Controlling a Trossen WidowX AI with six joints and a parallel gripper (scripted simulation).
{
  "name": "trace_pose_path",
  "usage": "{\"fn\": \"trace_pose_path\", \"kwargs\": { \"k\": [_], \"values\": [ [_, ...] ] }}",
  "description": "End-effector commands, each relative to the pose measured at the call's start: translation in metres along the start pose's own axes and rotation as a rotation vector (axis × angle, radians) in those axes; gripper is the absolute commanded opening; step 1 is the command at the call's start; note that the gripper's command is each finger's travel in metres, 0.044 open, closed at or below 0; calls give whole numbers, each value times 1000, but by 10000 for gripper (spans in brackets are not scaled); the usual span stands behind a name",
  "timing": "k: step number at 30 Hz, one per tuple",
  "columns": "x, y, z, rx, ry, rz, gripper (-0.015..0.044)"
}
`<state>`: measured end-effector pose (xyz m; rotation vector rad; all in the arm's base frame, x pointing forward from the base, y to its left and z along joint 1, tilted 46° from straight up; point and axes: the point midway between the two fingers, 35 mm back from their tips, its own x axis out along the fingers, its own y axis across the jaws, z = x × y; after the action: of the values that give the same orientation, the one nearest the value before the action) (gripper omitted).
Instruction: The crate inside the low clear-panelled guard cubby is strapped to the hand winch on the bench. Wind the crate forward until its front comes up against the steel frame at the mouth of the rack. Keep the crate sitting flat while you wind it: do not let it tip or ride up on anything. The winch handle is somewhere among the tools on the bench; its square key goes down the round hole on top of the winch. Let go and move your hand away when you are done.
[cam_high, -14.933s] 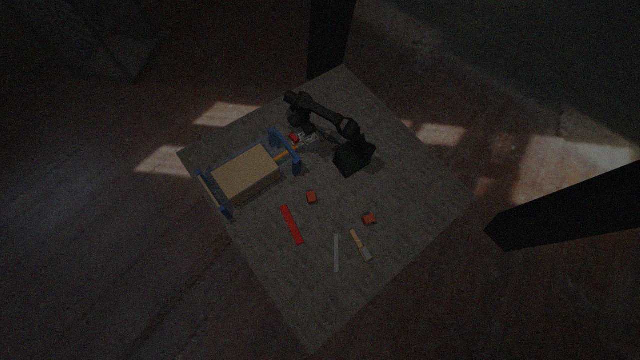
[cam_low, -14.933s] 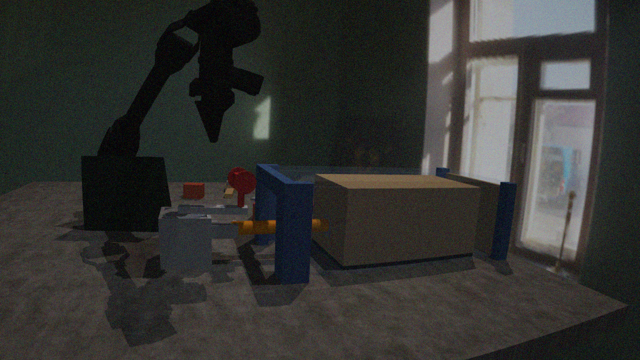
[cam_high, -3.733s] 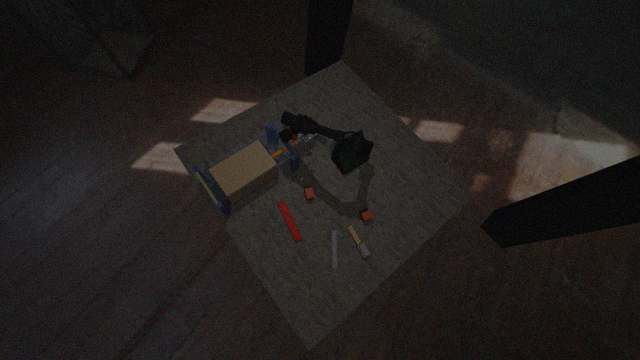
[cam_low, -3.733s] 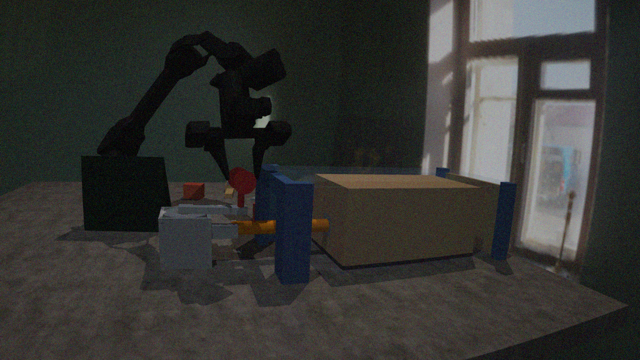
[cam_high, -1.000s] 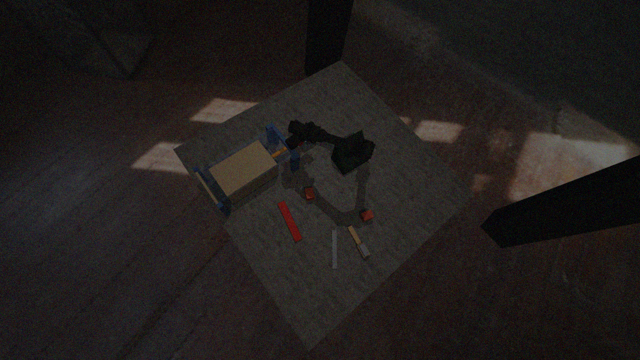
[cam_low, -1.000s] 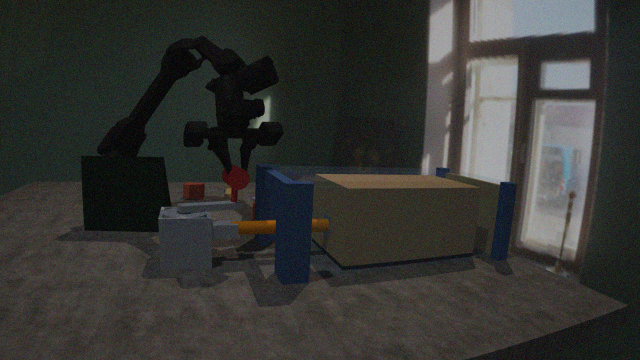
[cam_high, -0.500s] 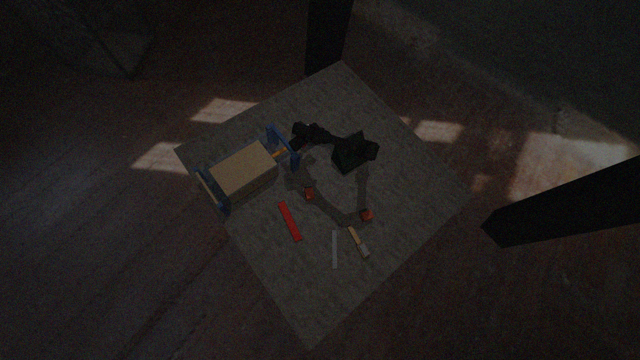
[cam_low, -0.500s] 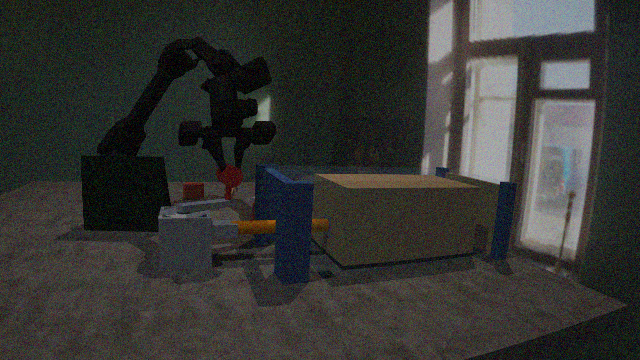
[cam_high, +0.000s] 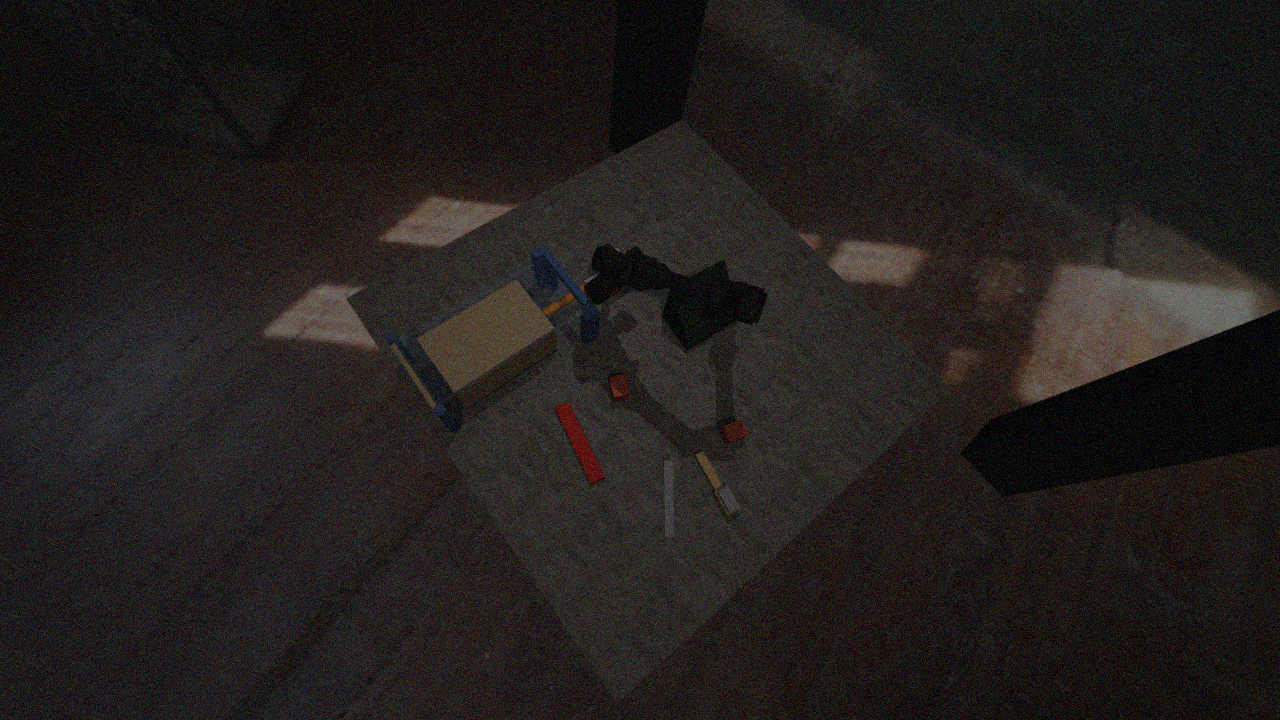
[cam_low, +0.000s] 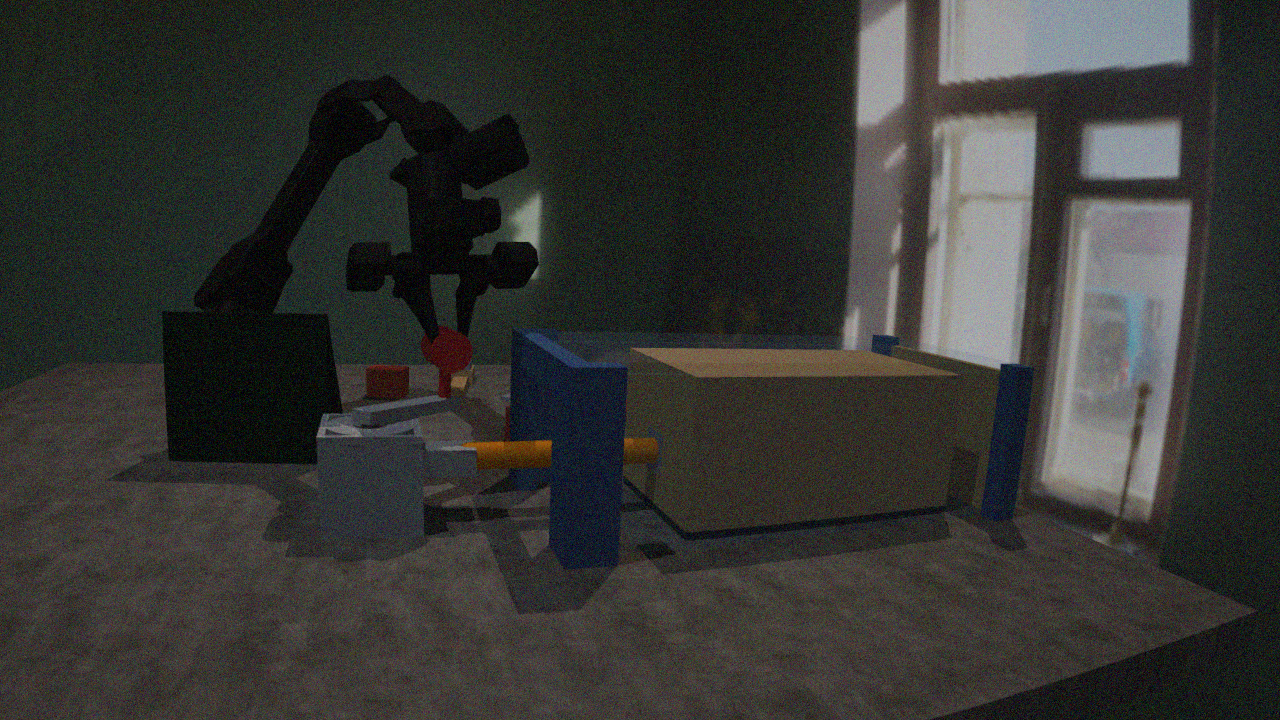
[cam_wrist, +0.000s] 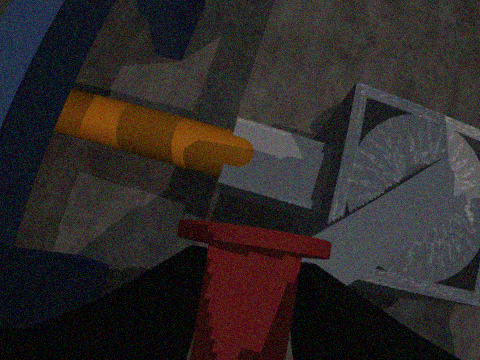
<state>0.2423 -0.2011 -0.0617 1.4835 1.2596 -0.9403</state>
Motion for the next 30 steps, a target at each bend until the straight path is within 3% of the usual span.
{"fn": "trace_pose_path", "kwargs": {
  "k": [1, 30],
  "values": [
    [9, -15, -22, 5, 67, -32, 0],
    [0, -48, -38, 6, 67, -34, 0]
  ]
}}
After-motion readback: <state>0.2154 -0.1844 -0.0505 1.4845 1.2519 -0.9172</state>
